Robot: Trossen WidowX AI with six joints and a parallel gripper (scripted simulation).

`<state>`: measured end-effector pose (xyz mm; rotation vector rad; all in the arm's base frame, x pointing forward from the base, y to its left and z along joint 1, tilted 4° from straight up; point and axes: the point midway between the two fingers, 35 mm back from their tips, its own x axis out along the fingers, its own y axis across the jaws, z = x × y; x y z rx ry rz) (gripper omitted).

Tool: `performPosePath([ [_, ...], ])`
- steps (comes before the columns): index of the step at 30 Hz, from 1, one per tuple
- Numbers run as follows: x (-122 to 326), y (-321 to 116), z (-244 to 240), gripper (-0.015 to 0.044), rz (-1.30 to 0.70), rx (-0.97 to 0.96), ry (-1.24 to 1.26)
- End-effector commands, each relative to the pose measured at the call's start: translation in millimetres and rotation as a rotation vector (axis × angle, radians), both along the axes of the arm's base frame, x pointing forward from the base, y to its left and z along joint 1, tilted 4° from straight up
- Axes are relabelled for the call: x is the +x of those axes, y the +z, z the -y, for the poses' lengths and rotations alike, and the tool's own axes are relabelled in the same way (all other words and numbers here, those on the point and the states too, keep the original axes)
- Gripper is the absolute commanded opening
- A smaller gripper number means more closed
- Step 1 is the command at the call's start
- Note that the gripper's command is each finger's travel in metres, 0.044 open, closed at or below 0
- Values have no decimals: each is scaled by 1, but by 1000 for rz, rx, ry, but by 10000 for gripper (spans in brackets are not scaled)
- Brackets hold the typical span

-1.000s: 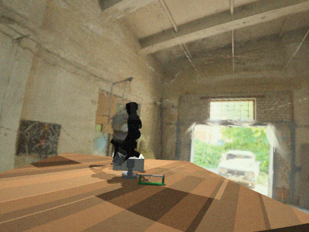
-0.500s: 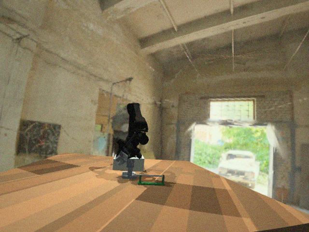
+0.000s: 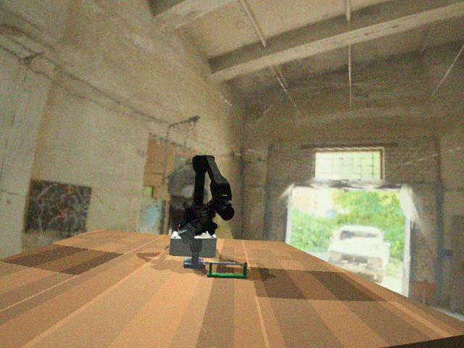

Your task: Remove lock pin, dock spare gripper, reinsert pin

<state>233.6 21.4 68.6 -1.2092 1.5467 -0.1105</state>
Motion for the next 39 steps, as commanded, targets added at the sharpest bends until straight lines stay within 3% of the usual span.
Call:
performPosePath([
  [1,-3,7,-3,0,-31,-64,75],
  [26,-21,47,-38,0,-204,-449,554],
  [39,-14,39,-43,0,-199,-458,572],
])
